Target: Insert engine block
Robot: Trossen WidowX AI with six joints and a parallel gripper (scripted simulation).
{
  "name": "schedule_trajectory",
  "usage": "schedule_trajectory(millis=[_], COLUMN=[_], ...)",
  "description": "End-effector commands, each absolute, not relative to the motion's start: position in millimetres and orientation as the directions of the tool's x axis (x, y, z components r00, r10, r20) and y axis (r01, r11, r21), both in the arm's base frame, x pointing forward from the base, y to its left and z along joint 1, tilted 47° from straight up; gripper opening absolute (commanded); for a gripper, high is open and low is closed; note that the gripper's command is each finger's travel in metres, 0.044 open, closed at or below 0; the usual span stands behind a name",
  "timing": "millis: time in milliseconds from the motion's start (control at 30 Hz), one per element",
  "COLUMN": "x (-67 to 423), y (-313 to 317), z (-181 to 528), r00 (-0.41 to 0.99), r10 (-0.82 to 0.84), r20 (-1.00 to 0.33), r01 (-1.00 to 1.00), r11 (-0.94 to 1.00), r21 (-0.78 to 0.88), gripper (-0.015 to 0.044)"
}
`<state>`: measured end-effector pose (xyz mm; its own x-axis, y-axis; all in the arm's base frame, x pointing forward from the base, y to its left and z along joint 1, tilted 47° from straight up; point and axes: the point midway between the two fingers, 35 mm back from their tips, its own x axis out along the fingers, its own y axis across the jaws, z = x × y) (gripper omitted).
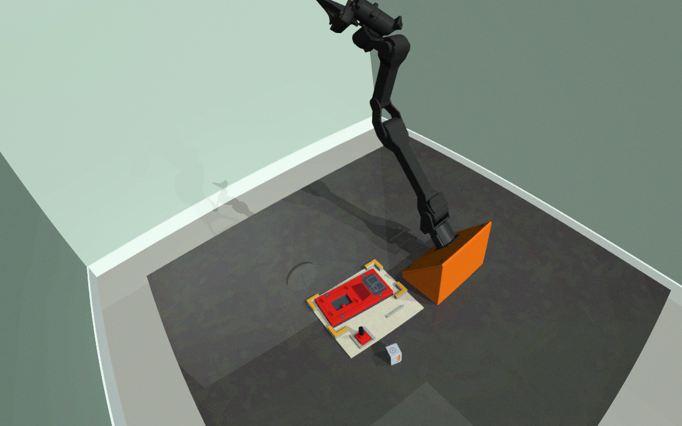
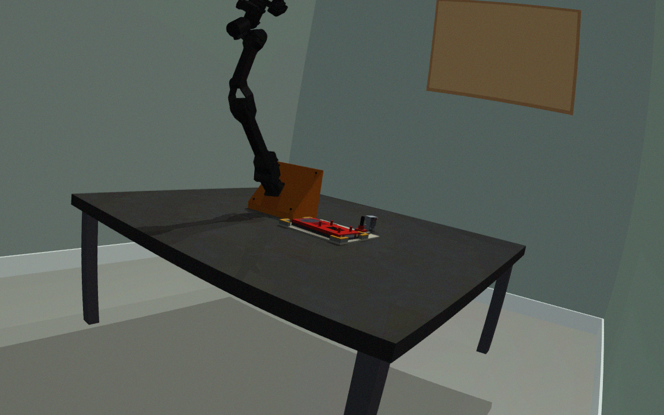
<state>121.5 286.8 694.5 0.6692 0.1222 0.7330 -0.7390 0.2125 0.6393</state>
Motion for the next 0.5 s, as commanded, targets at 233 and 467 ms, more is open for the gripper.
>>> schedule_trajectory(millis=[233,467], x=[159,200], y=[356,401], z=[654,608], r00=[0.665,0.721], r10=[0.270,0.372], r20=[0.697,0.585], r01=[-0.742,-0.689], r11=[0.348,0.474], r21=[0.573,0.549], gripper=[0.0440,0.0440])
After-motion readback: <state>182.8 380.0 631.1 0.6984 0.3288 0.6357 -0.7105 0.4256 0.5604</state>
